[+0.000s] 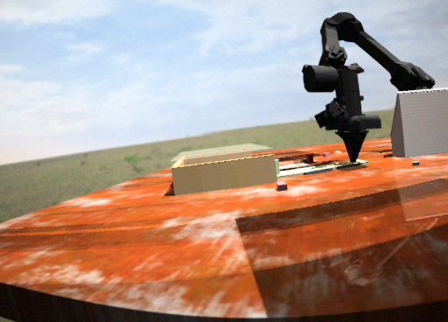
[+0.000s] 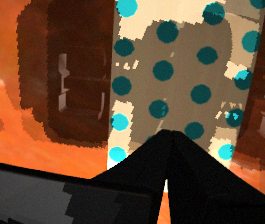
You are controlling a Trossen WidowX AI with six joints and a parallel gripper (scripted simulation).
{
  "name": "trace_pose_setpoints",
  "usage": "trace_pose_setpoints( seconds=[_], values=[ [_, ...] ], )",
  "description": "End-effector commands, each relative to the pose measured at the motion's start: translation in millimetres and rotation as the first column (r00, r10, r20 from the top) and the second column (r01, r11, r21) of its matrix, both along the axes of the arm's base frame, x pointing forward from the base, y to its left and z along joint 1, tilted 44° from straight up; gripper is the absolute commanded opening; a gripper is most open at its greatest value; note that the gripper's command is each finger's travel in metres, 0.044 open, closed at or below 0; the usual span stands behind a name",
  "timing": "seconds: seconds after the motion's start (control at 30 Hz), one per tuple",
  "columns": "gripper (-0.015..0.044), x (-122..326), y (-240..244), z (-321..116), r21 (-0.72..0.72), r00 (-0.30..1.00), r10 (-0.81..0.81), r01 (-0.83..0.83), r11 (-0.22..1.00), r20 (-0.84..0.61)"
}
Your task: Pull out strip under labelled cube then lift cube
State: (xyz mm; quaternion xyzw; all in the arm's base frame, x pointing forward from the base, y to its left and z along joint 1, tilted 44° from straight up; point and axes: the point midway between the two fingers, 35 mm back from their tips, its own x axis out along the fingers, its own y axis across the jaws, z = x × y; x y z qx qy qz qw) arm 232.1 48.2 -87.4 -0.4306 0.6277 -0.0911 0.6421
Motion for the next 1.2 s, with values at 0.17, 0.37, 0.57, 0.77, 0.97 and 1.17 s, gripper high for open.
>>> trace_pose_setpoints(
  seconds=[0.17,0.37,0.57,0.77,0.97,1.17],
  values=[
    [0.0000,-20,-13,-1,-0.013,0.999,-0.016,0.016,1.000,-0.028],
    [0.0000,-27,-16,0,-0.014,0.999,-0.016,0.016,1.000,-0.029],
    [0.0000,-35,-20,2,-0.014,0.999,-0.016,0.016,1.000,-0.029],
    [0.0000,-41,-23,3,-0.014,0.999,-0.016,0.016,1.000,-0.030],
    [0.0000,-47,-25,4,-0.014,0.999,-0.016,0.016,1.000,-0.030],
    [0.0000,-47,-25,4,-0.014,0.999,-0.016,0.016,1.000,-0.030]
  ],
)
